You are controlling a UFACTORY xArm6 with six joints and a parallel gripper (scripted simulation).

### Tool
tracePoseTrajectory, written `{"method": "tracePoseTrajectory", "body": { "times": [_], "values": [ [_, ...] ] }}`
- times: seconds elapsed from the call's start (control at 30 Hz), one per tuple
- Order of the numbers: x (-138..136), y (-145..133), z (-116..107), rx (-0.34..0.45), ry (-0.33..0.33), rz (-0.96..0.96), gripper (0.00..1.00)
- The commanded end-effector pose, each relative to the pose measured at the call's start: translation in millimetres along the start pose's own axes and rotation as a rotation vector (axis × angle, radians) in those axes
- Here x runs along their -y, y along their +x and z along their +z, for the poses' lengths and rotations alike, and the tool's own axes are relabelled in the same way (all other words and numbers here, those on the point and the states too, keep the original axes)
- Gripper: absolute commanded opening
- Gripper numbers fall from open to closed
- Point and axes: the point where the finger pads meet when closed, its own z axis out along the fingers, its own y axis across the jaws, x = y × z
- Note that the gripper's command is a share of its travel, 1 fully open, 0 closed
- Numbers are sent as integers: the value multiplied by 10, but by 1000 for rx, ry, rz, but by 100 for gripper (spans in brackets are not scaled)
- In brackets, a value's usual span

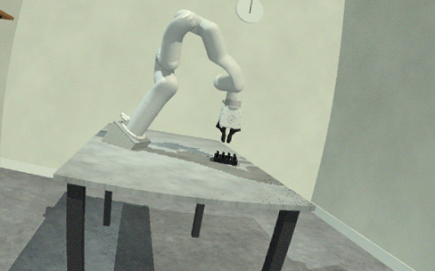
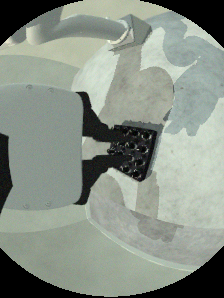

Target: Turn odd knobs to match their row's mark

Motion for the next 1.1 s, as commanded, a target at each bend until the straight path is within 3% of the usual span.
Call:
{"method": "tracePoseTrajectory", "body": {
  "times": [0.0, 1.07],
  "values": [
    [-13, 1, 3, -1, -3, 1, 19],
    [-13, 5, 322, -1, -3, 1, 19]
  ]
}}
